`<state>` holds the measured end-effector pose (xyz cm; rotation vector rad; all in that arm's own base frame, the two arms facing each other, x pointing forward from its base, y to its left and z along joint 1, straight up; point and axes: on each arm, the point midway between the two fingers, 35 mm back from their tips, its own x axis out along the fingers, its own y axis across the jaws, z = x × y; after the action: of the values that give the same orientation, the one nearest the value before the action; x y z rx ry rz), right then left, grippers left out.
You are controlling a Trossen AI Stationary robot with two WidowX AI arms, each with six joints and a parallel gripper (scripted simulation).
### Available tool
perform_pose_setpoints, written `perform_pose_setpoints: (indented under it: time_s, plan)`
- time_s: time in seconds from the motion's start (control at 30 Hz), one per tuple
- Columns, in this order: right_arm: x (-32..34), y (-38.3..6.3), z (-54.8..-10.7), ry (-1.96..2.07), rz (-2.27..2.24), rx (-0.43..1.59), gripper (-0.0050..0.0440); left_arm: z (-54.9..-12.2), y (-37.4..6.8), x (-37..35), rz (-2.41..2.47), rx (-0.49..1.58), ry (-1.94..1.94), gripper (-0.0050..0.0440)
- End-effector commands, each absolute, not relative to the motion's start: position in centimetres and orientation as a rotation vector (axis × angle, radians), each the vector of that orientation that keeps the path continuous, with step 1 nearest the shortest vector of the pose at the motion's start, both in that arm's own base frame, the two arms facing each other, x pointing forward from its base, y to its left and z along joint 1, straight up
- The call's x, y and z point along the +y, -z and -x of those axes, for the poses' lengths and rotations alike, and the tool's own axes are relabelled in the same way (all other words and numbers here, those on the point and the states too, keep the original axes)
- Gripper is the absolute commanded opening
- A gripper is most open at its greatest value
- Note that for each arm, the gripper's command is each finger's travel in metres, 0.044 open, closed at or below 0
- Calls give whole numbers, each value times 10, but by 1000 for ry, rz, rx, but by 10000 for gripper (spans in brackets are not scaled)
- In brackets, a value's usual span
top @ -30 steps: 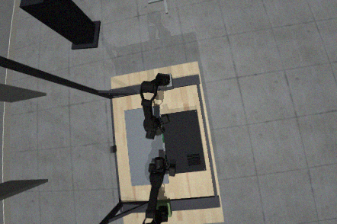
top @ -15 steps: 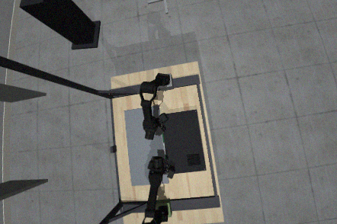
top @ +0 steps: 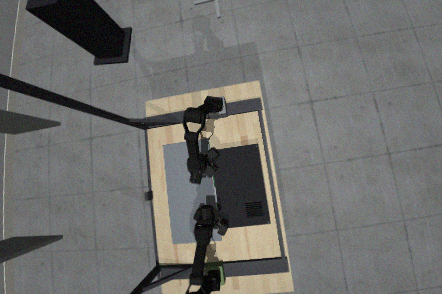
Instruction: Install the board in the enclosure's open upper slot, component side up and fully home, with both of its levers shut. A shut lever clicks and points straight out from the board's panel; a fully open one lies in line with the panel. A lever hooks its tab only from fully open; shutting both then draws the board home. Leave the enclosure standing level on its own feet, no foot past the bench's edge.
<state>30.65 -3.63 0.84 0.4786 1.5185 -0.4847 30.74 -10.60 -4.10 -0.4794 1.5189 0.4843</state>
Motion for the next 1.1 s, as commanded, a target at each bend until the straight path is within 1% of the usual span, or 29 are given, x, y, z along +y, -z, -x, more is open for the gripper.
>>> perform_pose_setpoints:
  time_s: [0.0, 0.33, 0.67, 1.07]
  plan:
    - [-37, -15, -309, 493, -487, 1503, 8, -310, 35, -109, 487, 1505, -478, 8]
    - [-36, -14, -311, 508, -500, 1500, 8, -314, 35, -112, 553, 1489, -543, 8]
    - [-32, -14, -317, 669, -661, 1454, 8, -318, 35, -114, 680, 1451, -671, 8]
    - [-29, -14, -323, 813, -807, 1403, 8, -317, 35, -113, 684, 1450, -677, 8]
